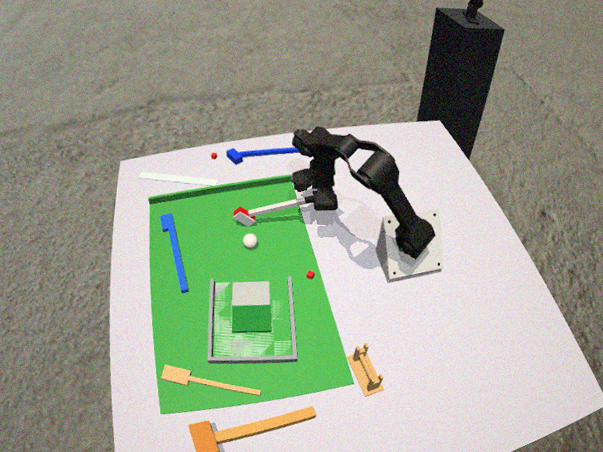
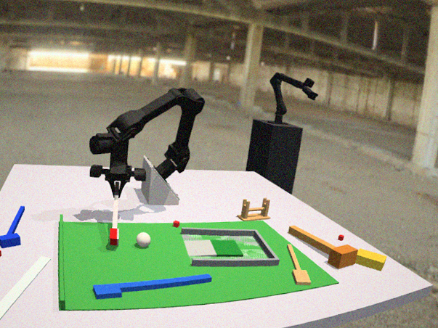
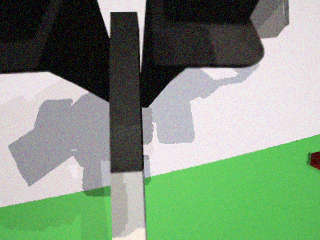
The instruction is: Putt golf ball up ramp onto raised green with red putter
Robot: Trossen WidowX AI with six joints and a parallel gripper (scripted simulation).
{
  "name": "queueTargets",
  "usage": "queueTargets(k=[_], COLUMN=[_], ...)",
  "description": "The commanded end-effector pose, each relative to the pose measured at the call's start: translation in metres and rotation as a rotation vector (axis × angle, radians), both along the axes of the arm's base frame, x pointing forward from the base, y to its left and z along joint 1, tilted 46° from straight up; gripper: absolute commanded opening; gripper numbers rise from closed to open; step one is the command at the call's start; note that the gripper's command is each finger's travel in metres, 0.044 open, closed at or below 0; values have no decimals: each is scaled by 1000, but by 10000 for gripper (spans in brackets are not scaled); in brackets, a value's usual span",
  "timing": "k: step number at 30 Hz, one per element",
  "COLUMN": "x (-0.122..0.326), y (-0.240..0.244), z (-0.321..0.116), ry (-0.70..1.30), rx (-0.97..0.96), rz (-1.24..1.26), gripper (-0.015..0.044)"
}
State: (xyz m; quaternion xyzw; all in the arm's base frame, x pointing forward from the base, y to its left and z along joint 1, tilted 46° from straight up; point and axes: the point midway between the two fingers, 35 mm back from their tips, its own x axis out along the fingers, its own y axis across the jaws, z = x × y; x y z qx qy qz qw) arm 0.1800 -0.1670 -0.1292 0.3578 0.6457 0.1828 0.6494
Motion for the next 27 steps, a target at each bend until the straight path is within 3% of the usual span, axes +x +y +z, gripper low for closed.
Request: queueTargets(k=[1,12,22,27], x=[-1,-1,29,29], y=[-8,-4,80,87], z=[-7,-4,85,90], ry=[-6,-2,-5,-6], rx=[-6,1,4,6], rz=[0,-3,-1,0], gripper=[0,0,0,0])
